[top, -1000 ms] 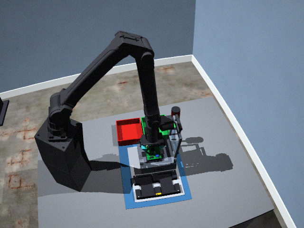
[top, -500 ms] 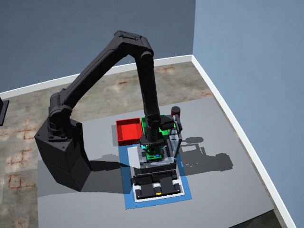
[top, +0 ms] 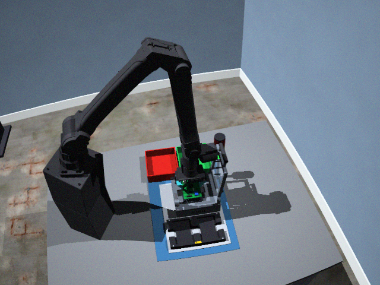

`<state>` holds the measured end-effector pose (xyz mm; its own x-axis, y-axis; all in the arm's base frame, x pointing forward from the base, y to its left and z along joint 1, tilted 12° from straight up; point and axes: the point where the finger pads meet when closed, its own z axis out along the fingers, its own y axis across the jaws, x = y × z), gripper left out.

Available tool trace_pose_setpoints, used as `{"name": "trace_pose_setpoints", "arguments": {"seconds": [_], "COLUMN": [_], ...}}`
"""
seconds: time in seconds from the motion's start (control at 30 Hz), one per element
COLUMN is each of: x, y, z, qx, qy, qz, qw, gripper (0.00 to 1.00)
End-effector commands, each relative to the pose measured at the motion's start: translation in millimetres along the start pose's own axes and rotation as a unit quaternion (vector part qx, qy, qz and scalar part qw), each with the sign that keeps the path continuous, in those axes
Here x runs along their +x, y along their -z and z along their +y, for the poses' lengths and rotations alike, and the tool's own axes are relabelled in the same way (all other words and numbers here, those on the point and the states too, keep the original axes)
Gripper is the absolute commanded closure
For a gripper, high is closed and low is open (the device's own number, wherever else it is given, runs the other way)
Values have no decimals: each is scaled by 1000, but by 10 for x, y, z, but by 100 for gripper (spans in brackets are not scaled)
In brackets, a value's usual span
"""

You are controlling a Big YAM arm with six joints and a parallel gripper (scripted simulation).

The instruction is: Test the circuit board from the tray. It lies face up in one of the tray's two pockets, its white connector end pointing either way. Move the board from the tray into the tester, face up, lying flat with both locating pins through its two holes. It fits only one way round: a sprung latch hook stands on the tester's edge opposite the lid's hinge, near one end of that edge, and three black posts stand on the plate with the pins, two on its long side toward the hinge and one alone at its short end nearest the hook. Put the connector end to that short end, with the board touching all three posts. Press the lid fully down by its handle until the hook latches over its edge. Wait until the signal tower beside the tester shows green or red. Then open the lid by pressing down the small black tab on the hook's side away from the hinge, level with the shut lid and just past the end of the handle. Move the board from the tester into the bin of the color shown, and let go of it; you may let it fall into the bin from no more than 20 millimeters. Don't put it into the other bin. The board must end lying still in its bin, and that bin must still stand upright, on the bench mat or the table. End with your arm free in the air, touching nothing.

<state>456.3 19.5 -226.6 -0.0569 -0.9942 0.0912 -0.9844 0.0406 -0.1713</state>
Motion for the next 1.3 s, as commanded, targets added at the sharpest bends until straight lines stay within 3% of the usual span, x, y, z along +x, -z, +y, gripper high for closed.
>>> {"name": "trace_pose_setpoints", "arguments": {"seconds": [0.0, 0.37, 0.87, 1.13, 1.27], "x": [-68, -68, -49, -61, -55], "y": [162, 293, 843, 942, 964], "z": [-166, -97, -82, -80, -174], "qx": [20, 12, 12, 13, 24], "qy": [1, 1, -1, 2, -1], "qz": [-4, -3, -2, -3, -4], "qw": [1000, 1000, 1000, 1000, 1000], "gripper": [28, 28, 28, 28, 28]}}
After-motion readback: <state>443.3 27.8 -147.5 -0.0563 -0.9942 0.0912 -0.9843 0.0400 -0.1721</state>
